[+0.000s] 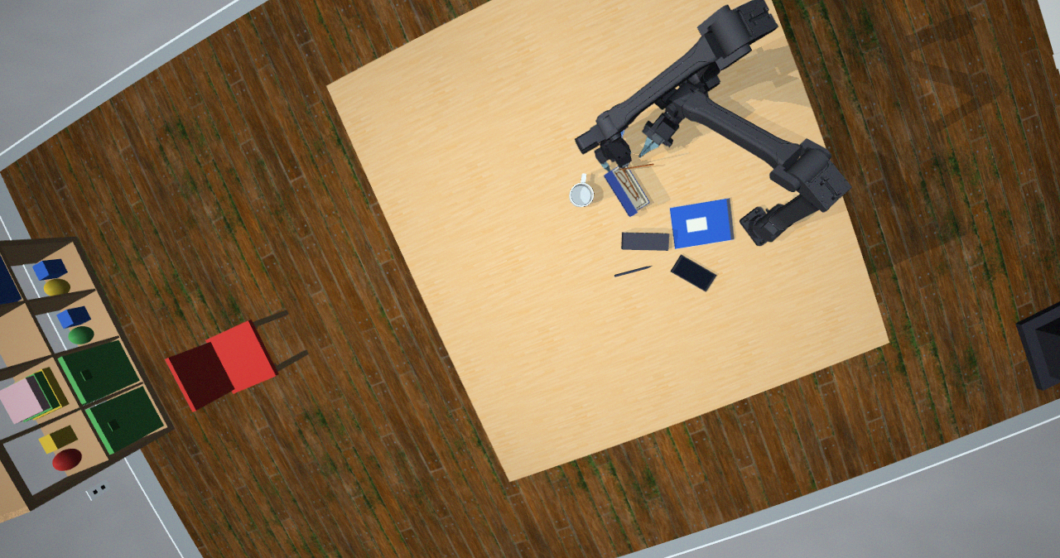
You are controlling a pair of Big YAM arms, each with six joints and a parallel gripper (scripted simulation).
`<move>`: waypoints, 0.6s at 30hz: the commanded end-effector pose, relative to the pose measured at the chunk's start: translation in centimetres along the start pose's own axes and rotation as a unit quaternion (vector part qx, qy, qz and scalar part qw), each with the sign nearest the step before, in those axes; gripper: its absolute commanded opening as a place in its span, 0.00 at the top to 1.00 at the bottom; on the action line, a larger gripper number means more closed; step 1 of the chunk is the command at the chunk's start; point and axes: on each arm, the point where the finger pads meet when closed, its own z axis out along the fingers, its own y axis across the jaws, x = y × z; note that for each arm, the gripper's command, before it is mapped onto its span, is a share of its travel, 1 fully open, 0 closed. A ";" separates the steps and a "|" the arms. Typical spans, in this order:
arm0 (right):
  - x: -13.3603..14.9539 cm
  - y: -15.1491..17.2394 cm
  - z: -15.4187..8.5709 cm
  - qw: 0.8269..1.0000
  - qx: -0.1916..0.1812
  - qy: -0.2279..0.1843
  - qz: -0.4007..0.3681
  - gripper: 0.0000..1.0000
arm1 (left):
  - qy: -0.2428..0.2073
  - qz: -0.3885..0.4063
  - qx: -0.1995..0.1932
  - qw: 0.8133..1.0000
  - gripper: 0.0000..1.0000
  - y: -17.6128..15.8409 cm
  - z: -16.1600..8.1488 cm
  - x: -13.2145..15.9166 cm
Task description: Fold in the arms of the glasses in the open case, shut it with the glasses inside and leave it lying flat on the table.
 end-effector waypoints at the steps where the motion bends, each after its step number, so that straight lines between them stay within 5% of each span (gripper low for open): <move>1: 0.9 0.5 -0.1 1.000 -0.004 0.004 0.028 0.43 | 0.002 -0.005 0.003 1.000 1.00 -0.2 0.2 -0.6; 18: 0.9 0.5 -0.1 1.000 -0.004 0.004 0.028 0.43 | 0.028 0.002 0.016 0.999 1.00 0.5 0.4 -1.1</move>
